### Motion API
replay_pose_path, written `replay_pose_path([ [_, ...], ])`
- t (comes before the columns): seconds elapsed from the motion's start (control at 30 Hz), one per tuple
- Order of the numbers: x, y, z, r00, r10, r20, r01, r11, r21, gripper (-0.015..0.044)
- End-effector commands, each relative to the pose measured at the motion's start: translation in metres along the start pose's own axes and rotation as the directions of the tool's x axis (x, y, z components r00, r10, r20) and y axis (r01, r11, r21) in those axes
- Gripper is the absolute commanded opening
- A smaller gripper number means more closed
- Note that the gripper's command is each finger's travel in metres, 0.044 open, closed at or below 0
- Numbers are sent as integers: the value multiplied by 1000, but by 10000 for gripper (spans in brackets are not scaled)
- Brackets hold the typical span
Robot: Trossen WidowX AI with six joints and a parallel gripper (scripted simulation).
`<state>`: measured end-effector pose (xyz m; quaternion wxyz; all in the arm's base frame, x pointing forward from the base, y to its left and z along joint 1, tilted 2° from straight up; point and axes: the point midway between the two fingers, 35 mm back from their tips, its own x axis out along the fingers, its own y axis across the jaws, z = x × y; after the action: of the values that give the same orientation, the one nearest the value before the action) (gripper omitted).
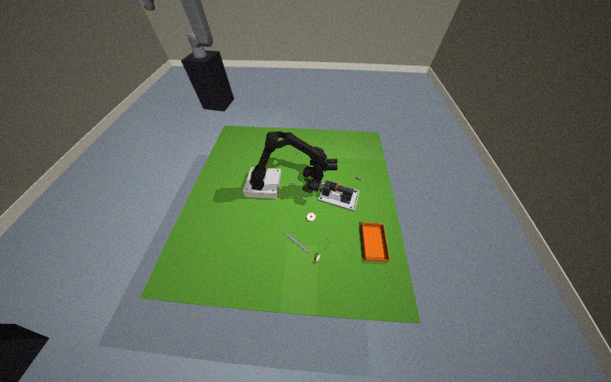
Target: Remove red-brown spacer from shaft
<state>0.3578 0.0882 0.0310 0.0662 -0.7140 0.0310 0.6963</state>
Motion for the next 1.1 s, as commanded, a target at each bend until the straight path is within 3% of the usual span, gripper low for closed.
replay_pose_path([
  [0.0, 0, 0, 1, 1000, 1, 0, -1, 1000, 5, 0],
  [1.07, 0, 0, 3, 1000, 1, 0, -1, 1000, 5, 0],
])
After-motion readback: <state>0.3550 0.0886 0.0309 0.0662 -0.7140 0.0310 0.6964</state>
